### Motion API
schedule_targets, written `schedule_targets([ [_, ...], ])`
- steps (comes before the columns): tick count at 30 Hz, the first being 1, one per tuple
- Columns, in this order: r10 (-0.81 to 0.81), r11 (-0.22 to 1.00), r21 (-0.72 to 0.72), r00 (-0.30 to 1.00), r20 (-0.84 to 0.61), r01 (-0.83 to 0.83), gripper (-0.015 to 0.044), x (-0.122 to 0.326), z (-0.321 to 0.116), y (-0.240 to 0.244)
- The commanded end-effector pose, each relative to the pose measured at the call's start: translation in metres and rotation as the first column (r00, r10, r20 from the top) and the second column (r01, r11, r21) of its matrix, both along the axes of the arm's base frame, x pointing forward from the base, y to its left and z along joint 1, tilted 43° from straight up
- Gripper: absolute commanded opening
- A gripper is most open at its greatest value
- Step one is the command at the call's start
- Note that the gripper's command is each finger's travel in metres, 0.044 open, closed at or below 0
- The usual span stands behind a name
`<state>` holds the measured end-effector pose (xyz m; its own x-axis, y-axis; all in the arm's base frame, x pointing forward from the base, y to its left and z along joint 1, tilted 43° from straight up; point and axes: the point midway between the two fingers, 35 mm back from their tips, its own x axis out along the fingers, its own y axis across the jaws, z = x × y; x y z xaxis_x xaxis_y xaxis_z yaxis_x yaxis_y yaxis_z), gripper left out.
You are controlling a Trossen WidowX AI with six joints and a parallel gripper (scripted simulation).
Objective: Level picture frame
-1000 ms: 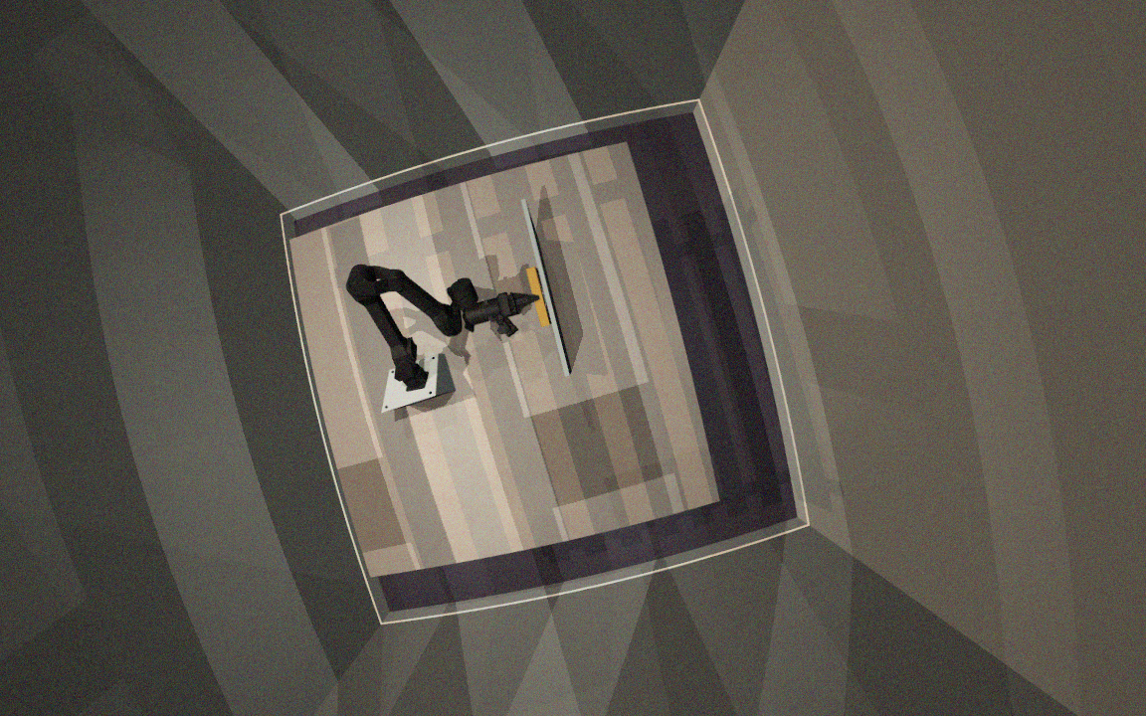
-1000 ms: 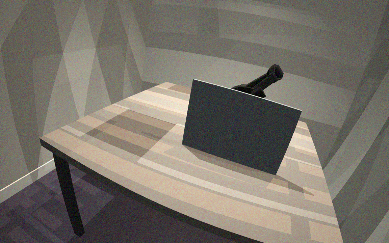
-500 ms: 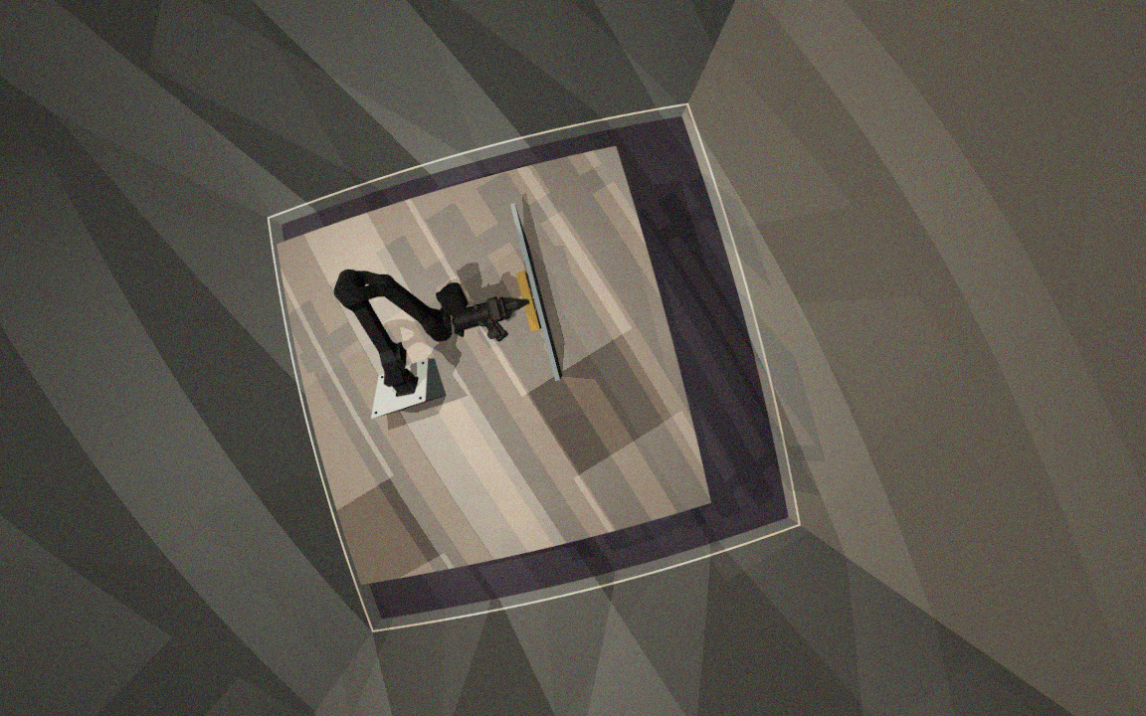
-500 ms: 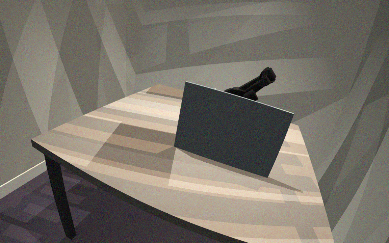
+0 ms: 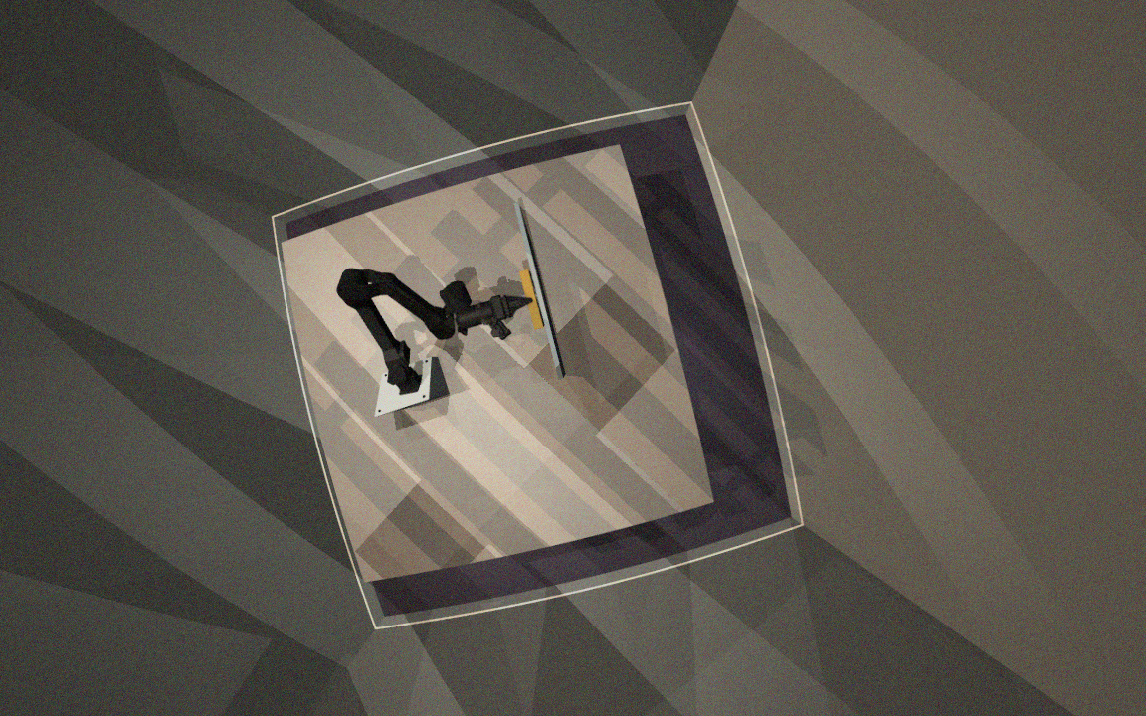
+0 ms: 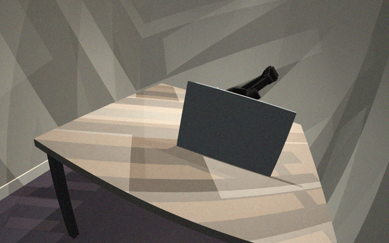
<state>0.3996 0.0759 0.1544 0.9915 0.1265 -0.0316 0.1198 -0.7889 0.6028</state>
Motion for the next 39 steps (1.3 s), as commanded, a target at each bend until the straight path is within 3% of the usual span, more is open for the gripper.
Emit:
schedule_targets([
  [1, -0.010, 1.000, 0.000, 1.000, 0.006, 0.010, 0.0000, 0.0008, 0.0027, -0.0042],
  [39, -0.010, 1.000, 0.000, 1.000, 0.006, 0.010, 0.0000, 0.0011, 0.0051, -0.0059],
])
